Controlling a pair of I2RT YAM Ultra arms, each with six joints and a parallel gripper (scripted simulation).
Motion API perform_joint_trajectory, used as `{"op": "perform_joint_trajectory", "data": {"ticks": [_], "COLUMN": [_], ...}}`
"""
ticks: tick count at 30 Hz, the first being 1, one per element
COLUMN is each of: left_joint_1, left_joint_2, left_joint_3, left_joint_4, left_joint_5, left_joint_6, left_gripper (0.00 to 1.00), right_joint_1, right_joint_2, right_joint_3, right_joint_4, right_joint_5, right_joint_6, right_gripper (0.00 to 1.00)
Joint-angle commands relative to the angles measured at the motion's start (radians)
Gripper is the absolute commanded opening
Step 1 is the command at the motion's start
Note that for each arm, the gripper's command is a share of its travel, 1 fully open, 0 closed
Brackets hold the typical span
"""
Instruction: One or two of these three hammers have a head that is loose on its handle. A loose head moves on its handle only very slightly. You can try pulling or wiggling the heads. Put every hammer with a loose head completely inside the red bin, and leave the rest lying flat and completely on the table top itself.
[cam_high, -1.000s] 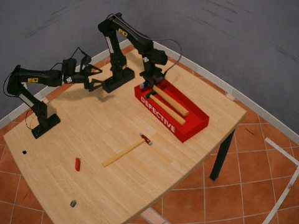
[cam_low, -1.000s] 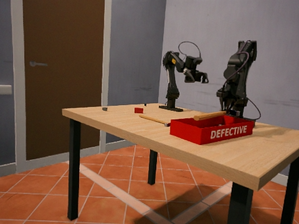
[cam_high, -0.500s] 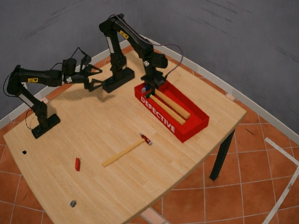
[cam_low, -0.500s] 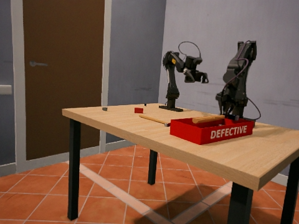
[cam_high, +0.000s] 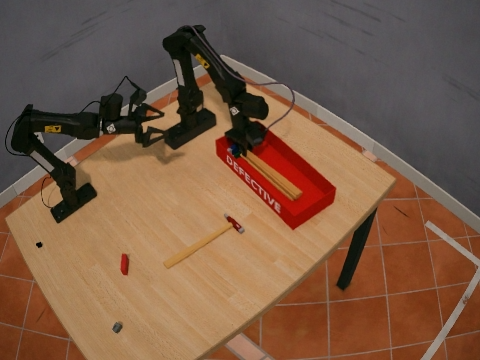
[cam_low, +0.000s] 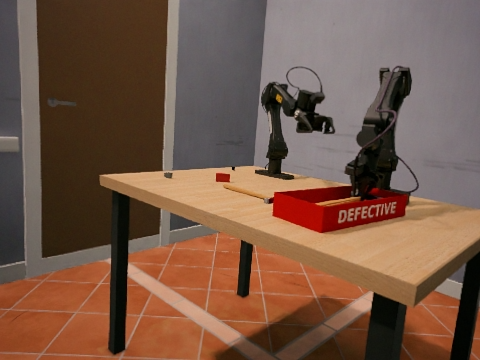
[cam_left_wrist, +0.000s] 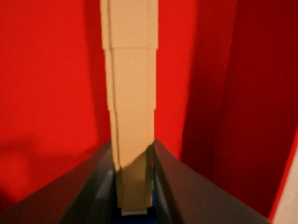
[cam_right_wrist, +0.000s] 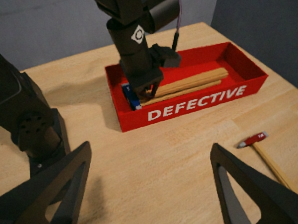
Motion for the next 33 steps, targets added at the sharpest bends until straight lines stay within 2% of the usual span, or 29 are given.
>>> {"op": "perform_joint_trajectory", "data": {"ticks": [1,30,32,33], "left_joint_1": [-0.013,-0.009,-0.009,-0.009], "left_joint_2": [-0.013,-0.003,-0.003,-0.003], "left_joint_3": [0.013,-0.009,-0.009,-0.009], "left_joint_4": [0.057,0.091,0.091,0.091], "left_joint_5": [0.0,0.0,0.0,0.0], "left_joint_6": [0.004,0.005,0.005,0.005], "left_gripper": [0.15,0.15,0.37,0.45], "right_joint_1": [-0.004,-0.004,-0.004,-0.004], "right_joint_2": [-0.004,-0.004,-0.004,-0.004], "right_joint_3": [0.004,0.004,0.004,0.004], "right_joint_4": [0.006,0.006,0.006,0.006], "right_joint_5": [-0.001,-0.001,-0.001,-0.001], "right_joint_6": [-0.002,-0.002,-0.002,-0.002], "right_gripper": [1.0,1.0,1.0,1.0]}}
